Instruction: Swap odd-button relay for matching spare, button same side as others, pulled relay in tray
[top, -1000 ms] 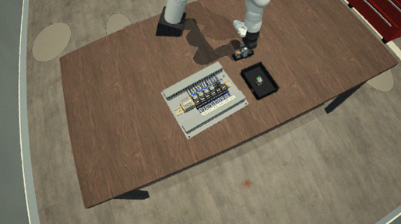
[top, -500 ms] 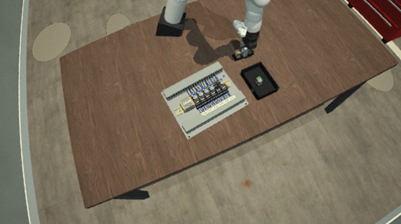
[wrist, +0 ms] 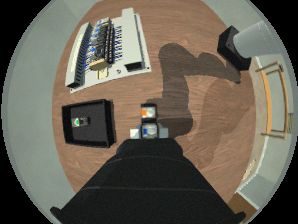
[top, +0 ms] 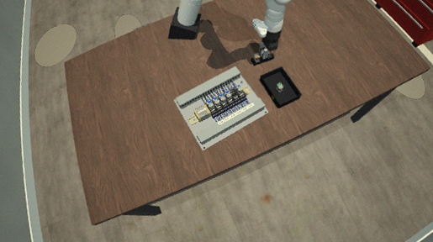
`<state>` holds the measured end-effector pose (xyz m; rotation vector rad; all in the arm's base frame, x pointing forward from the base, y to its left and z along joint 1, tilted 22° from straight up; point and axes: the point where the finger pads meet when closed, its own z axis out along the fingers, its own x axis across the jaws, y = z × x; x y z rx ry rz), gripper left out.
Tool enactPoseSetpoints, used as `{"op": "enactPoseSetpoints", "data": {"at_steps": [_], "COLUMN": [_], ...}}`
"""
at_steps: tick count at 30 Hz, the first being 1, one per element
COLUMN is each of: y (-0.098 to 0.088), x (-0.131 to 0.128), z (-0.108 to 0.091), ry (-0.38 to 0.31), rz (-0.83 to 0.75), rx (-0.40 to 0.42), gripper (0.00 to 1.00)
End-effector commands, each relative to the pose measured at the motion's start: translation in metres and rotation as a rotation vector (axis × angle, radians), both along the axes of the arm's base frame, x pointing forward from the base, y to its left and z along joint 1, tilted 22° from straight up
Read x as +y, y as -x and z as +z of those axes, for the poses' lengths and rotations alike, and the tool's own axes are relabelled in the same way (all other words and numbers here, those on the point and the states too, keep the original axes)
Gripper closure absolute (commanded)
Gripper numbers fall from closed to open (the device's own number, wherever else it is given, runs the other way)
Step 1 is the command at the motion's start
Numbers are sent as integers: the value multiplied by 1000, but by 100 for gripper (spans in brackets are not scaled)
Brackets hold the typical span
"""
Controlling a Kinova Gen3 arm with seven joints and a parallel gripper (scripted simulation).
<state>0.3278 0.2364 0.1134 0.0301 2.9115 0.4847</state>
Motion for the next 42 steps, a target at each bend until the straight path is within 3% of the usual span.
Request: {"op": "enactPoseSetpoints", "data": {"at_steps": [1, 42], "y": [-3, 10], "x": [-4, -13], "z": [5, 45], "ry": [0, 0], "rz": [-10, -2], "rx": [-6, -4], "gripper": [100, 100]}}
